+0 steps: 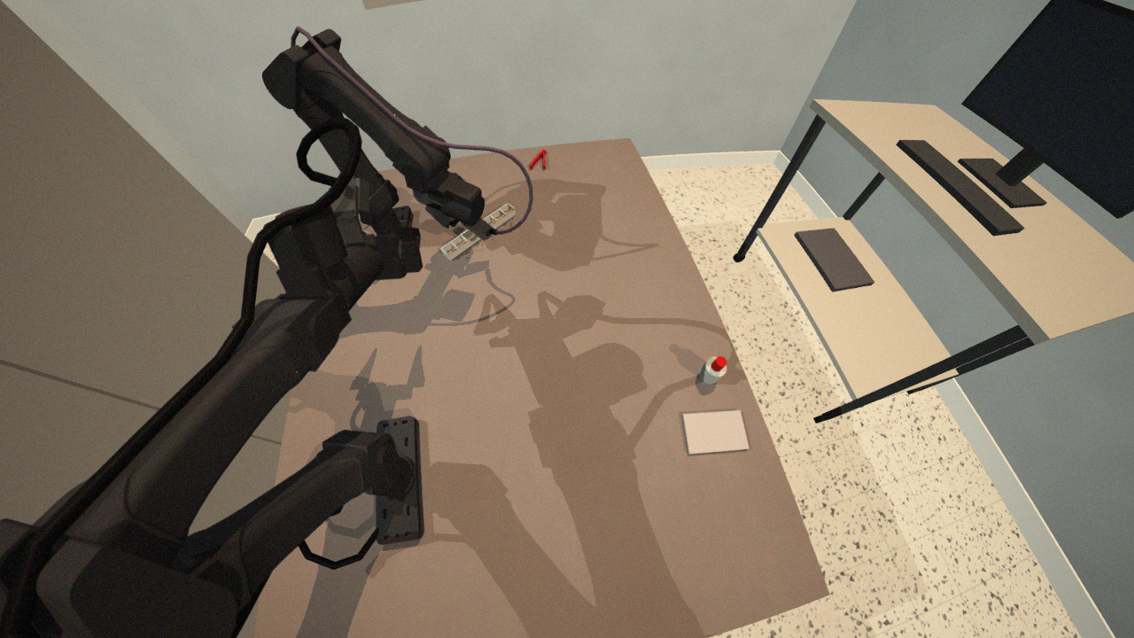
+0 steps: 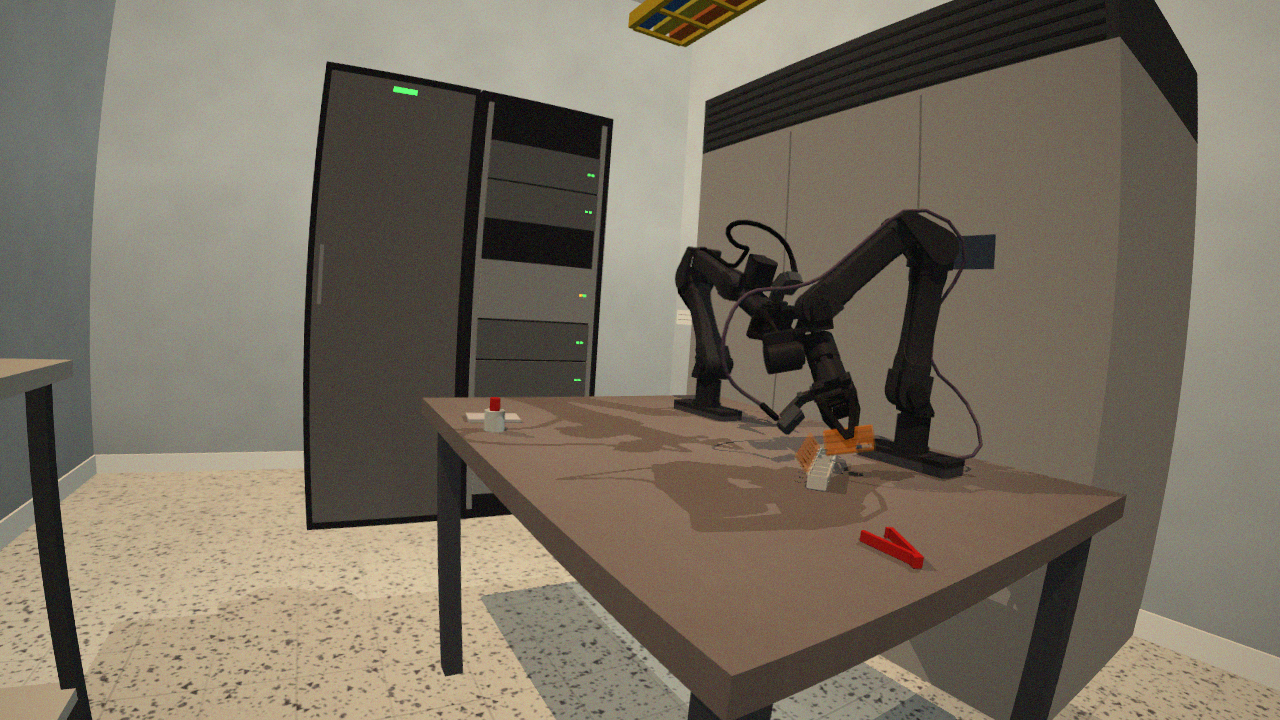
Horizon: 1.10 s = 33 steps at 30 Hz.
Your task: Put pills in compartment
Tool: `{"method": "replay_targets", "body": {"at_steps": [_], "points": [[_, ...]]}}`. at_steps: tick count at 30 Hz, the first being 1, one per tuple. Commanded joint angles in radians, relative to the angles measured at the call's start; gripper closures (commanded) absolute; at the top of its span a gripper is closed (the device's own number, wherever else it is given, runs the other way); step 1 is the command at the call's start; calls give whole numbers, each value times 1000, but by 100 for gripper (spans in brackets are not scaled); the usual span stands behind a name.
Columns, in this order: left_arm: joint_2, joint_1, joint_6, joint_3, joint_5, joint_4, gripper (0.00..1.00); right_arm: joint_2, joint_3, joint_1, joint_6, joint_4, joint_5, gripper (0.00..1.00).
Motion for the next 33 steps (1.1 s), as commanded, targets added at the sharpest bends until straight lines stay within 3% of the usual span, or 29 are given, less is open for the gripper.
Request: {"method": "replay_targets", "body": {"at_steps": [1,33], "points": [[21,-12,-21,40,-29,-28,64,-26,-1,9,-3,7,3,0],[81,-27,-50,78,-44,-72,64,-26,-1,9,-3,7,3,0]]}}
